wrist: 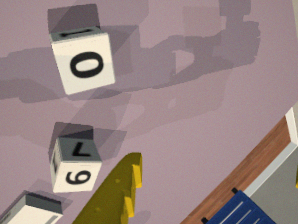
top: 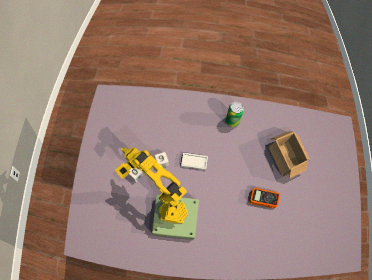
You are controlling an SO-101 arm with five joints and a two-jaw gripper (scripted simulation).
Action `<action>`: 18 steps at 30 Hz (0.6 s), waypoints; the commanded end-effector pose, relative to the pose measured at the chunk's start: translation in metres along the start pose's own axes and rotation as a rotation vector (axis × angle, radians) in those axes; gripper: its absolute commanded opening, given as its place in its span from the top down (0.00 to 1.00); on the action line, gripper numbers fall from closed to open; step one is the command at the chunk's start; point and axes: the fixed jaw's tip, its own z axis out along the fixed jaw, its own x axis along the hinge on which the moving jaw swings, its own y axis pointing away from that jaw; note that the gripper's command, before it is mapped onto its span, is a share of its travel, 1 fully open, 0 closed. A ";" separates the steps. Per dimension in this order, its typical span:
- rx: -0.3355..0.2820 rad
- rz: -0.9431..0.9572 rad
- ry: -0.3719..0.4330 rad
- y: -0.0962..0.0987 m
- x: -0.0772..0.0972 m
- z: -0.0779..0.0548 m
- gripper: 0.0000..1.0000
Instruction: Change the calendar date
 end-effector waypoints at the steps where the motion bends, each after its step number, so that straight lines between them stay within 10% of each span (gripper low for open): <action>1: 0.031 -0.001 0.002 -0.004 0.001 -0.006 0.65; 18: 0.031 0.090 -0.002 -0.005 0.000 -0.005 0.65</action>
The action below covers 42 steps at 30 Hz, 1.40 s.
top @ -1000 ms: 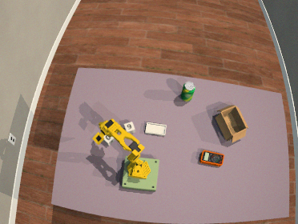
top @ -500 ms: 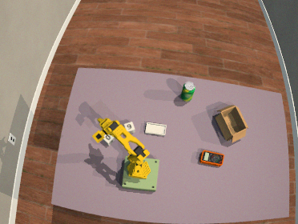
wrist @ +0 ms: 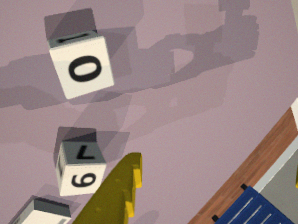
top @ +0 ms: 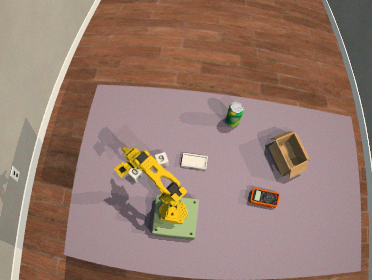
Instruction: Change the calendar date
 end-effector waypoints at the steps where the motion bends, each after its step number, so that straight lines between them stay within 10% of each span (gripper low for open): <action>1: 0.021 0.031 -0.002 -0.004 0.000 -0.004 0.65; 42: -0.005 1.248 -0.039 -0.024 -0.023 0.009 0.65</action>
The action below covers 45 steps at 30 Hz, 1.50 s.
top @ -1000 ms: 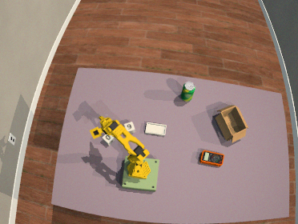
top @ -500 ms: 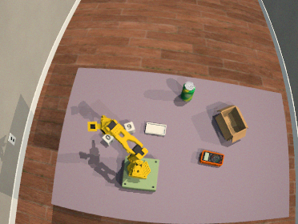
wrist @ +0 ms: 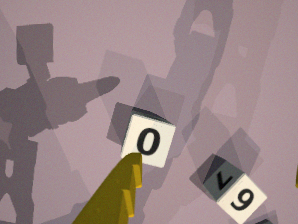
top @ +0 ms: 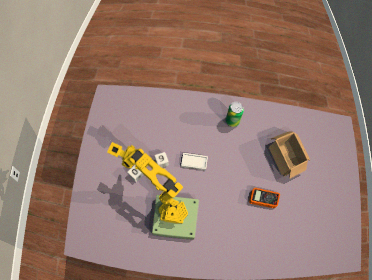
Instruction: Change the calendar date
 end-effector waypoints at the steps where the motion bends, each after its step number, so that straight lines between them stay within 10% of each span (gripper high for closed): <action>1: -0.004 0.116 -0.010 0.001 -0.006 0.001 0.65; 31: -0.013 0.360 -0.001 0.003 -0.011 0.006 0.65; 45: -0.042 0.356 0.271 0.014 0.023 0.052 0.65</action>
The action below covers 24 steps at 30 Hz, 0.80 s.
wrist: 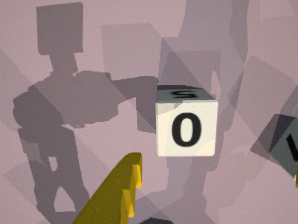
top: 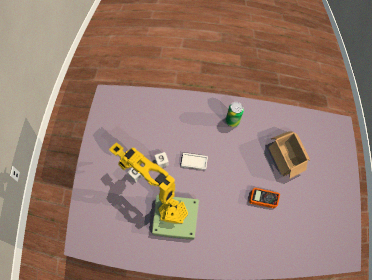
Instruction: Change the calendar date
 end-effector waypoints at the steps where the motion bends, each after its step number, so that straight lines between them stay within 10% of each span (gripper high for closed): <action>1: 0.003 0.002 0.083 0.001 0.008 0.017 0.65; 9: 0.015 0.001 0.253 0.000 0.031 0.046 0.65; 24: 0.018 0.004 0.290 0.002 0.034 0.054 0.65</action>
